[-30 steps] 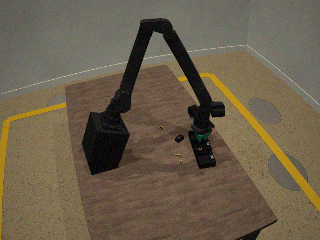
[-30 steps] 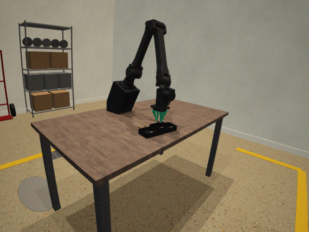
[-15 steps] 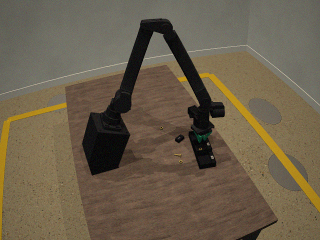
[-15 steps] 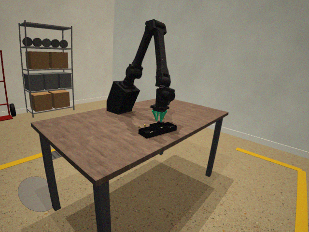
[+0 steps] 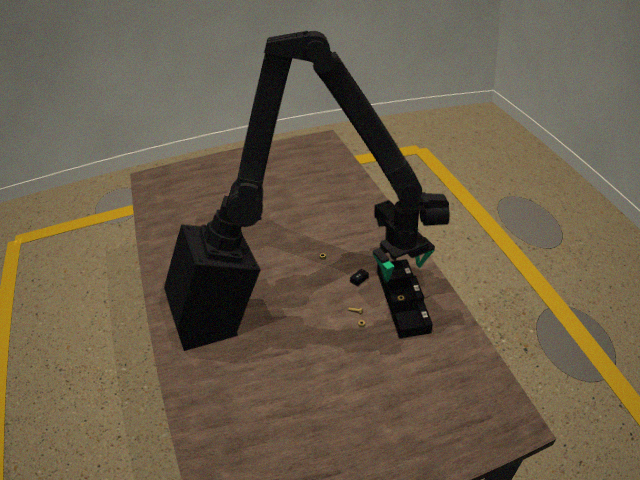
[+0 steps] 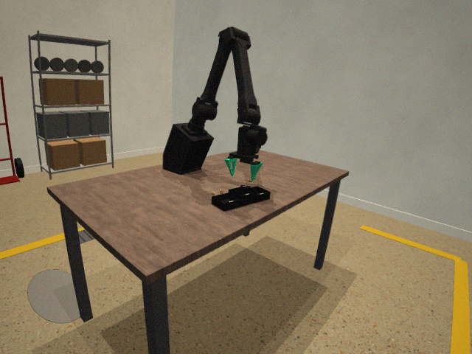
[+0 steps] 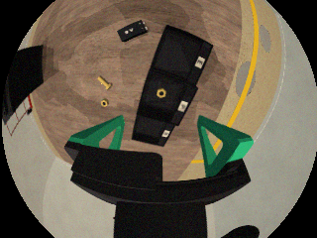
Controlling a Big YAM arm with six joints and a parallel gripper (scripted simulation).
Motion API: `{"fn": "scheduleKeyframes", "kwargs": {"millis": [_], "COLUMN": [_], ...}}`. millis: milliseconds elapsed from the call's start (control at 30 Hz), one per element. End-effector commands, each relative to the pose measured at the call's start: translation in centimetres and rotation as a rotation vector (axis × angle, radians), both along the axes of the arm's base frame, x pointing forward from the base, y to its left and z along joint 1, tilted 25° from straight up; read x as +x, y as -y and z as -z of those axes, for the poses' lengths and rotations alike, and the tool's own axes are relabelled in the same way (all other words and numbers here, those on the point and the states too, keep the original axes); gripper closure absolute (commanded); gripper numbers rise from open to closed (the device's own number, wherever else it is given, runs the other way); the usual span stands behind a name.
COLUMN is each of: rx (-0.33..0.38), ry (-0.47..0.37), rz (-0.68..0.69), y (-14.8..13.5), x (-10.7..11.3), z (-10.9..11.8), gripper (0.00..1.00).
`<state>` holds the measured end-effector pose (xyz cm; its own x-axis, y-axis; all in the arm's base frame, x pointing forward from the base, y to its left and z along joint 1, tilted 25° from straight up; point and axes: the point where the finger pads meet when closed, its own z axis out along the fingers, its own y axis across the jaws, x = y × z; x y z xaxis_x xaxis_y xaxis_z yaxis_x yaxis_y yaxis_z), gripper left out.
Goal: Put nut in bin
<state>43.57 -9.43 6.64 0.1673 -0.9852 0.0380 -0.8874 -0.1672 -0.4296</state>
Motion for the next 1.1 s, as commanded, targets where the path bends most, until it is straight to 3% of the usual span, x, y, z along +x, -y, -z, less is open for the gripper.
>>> {"fn": "scheduleKeyframes", "kwargs": {"millis": [0,100,200,233,667,767,833,967,1033,1067], "rx": [-0.007,-0.014,-0.009,-0.017,-0.020,-0.009,-0.021,-0.021,-0.022,-0.011], "ry": [0.009,0.032,0.017,0.043,0.049,0.016,0.050,0.051,0.051,0.018], "rz": [-0.007,-0.006,-0.020,-0.015,-0.007,-0.017,-0.006,-0.007,-0.016,-0.023], "y": [0.4,0.7,0.3,0.5,1.1,0.7,1.1,1.1,0.8,0.6], "x": [-0.8,-0.4,-0.1,-0.3,-2.6,-2.6,-3.2,-3.9,-3.8,-3.5], "z": [-1.9,-4.1,-3.8,-5.3,-10.4,-9.4,-11.5,-13.1,-13.2,-11.9], "gripper": [0.00,0.00,0.00,0.00,0.00,0.00,0.00,0.00,0.00,0.00]}}
